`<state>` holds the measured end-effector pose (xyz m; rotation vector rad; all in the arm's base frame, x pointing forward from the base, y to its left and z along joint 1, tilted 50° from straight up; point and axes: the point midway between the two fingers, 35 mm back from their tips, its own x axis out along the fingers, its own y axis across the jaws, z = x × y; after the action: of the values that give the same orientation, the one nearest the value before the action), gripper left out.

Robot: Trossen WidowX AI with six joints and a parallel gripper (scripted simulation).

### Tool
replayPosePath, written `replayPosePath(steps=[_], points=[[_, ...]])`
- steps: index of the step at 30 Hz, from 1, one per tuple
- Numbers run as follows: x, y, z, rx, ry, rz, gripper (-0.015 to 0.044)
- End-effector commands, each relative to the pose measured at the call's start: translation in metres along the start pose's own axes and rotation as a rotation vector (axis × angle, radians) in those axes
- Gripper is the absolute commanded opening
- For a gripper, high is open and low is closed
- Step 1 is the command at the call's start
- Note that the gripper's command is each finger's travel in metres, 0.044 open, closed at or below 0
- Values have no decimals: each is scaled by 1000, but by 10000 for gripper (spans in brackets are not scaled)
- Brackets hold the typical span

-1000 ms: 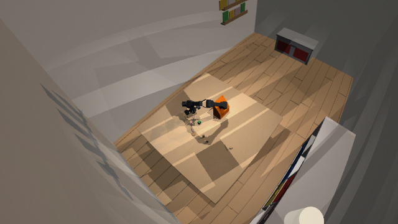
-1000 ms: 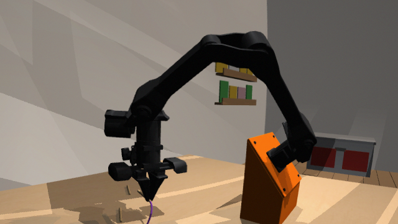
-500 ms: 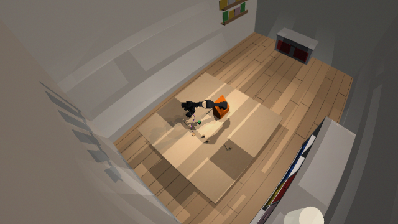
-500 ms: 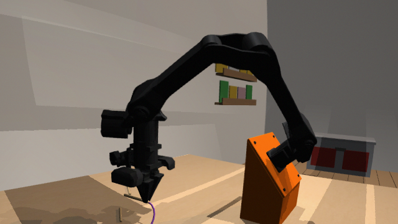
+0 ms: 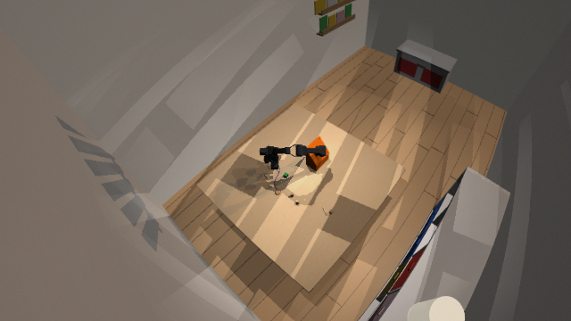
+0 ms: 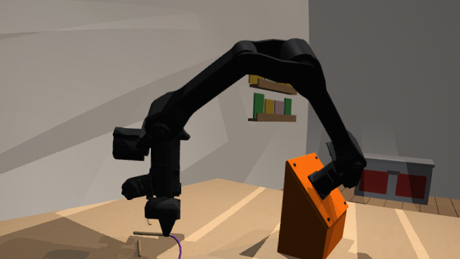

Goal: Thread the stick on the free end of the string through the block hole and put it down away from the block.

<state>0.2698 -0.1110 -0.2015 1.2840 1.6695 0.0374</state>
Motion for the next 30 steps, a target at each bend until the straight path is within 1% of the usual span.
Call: replayPosePath(steps=[1, 30], points=[[-1, 4, 3, -142, -4, 2, 0], [-1, 26, 12, -1206, -6, 1, 0]])
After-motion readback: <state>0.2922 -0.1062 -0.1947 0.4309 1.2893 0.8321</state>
